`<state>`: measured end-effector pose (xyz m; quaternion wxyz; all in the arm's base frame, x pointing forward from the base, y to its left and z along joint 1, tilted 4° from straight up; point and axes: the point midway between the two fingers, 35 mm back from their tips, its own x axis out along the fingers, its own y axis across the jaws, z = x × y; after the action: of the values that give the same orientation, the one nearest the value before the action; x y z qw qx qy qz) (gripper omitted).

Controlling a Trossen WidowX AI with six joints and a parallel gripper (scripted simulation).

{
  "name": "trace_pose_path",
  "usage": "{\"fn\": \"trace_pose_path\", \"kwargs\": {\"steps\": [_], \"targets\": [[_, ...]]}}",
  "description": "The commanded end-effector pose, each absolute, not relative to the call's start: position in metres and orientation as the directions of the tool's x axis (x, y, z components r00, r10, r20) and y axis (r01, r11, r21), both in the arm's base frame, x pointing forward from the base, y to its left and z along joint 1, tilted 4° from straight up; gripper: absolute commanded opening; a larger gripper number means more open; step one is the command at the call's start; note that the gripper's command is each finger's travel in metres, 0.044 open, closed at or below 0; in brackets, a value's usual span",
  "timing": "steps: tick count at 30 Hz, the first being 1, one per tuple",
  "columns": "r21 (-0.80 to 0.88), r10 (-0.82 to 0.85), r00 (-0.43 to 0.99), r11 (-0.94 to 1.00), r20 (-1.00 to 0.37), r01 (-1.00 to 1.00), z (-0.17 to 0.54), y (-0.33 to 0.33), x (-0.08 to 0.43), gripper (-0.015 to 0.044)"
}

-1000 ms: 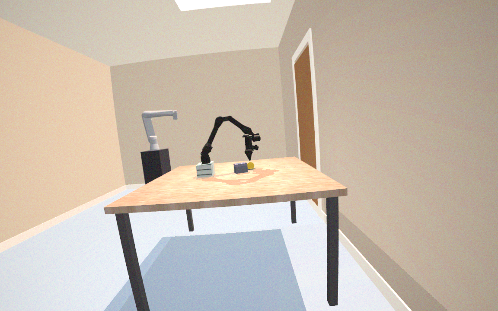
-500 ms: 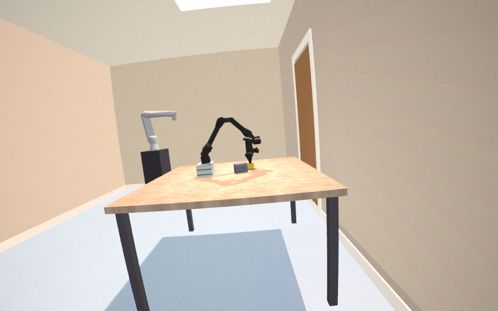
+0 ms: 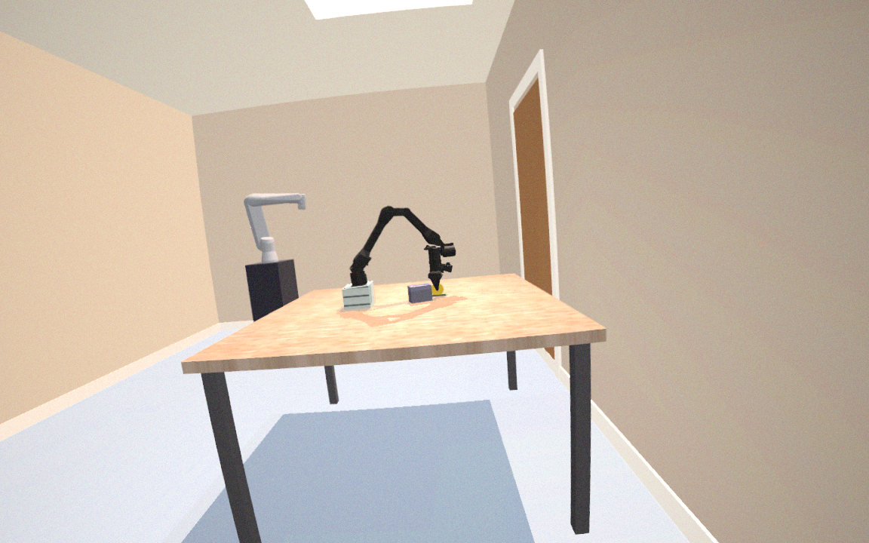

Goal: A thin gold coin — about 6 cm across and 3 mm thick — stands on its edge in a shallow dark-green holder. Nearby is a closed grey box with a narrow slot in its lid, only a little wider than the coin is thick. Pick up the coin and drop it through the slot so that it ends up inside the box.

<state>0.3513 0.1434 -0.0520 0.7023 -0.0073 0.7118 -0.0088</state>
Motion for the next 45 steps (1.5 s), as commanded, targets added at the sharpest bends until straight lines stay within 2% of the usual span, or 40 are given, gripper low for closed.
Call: {"fn": "trace_pose_path", "kwargs": {"steps": [1,9,15,27,45], "targets": [[-0.028,-0.028,-0.018,1.000,-0.999,-0.001,-0.061,0.142,0.350,0.0161],[-0.028,-0.028,-0.018,1.000,-0.999,-0.001,-0.071,0.141,0.349,0.0161],[-0.028,-0.028,-0.018,1.000,-0.999,-0.001,-0.071,0.141,0.349,0.0003],[-0.028,-0.028,-0.018,1.000,-0.999,-0.001,-0.070,0.141,0.349,0.0000],[-0.028,-0.028,-0.018,1.000,-0.999,-0.002,-0.025,0.144,0.353,0.0000]]}}
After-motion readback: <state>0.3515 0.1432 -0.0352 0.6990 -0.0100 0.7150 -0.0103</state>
